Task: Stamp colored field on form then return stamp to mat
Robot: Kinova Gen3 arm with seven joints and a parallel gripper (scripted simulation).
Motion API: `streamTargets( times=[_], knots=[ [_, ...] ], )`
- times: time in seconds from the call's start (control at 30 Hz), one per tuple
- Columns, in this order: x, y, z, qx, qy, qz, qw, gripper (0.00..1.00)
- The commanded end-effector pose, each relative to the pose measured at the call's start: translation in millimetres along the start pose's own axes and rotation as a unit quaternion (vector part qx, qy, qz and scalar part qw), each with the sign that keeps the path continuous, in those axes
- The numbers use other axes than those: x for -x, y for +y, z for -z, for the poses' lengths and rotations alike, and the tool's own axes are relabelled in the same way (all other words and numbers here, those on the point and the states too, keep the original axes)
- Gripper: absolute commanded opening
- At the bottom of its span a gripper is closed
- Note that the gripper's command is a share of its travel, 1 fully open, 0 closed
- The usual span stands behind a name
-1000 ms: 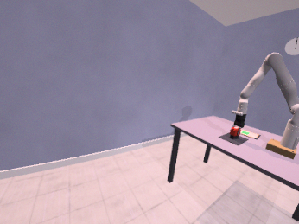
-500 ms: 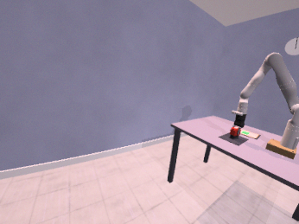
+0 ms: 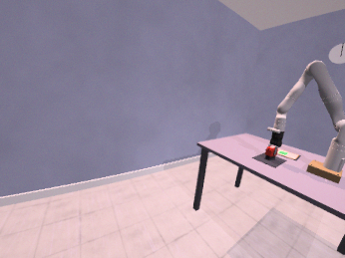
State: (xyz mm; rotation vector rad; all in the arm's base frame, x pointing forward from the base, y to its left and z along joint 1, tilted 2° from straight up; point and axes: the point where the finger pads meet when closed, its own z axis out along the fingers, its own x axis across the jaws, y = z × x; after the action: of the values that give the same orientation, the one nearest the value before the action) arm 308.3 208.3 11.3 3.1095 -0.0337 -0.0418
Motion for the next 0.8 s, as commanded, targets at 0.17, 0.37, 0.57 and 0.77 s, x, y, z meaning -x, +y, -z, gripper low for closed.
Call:
streamTargets(
  times=[0.17, 0.37, 0.57, 0.77],
  knots=[
    [0.2, -0.8, -1.4, -0.002, 0.000, -0.003, 1.000, 0.57],
    [1.7, -0.2, -0.6, -0.001, -0.002, -0.003, 1.000, 0.57],
    [-2.3, -3.7, 24.5, -0.005, 0.003, -0.002, 1.000, 0.57],
    [-2.1, -3.6, 39.6, -0.005, 0.003, -0.002, 1.000, 0.57]
  ],
)
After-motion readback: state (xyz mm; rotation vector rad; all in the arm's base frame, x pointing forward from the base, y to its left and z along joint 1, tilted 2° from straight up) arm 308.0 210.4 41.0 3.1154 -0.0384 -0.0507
